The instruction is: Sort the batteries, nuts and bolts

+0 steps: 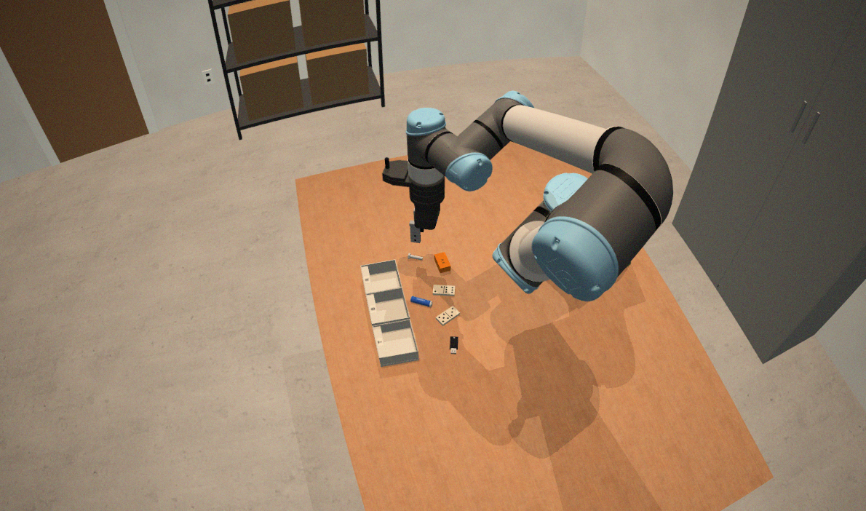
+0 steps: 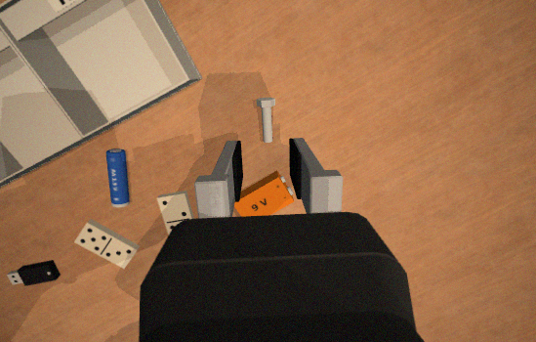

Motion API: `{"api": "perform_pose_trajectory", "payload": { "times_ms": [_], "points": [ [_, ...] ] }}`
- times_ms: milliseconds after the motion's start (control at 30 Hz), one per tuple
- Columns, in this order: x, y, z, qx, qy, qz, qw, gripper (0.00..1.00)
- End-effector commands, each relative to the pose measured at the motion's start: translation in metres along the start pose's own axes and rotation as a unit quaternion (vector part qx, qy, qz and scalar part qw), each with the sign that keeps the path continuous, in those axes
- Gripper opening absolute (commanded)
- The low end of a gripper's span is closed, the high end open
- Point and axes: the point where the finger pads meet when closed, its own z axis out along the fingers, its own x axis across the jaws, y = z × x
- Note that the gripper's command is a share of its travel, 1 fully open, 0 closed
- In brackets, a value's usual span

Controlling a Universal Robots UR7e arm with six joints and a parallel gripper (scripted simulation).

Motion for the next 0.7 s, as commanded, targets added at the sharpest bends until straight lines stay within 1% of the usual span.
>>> {"api": "perform_pose_trajectory", "payload": {
  "times_ms": [0, 300, 667],
  "points": [
    [0.024, -0.016, 0.011, 0.005, -0.002, -0.010, 1.000, 0.62],
    [0.015, -0.018, 0.011, 0.004, -0.002, -0.011, 1.000, 0.62],
    [0.002, -0.009, 0.013, 0.003, -0.003, -0.010, 1.000, 0.62]
  ]
}}
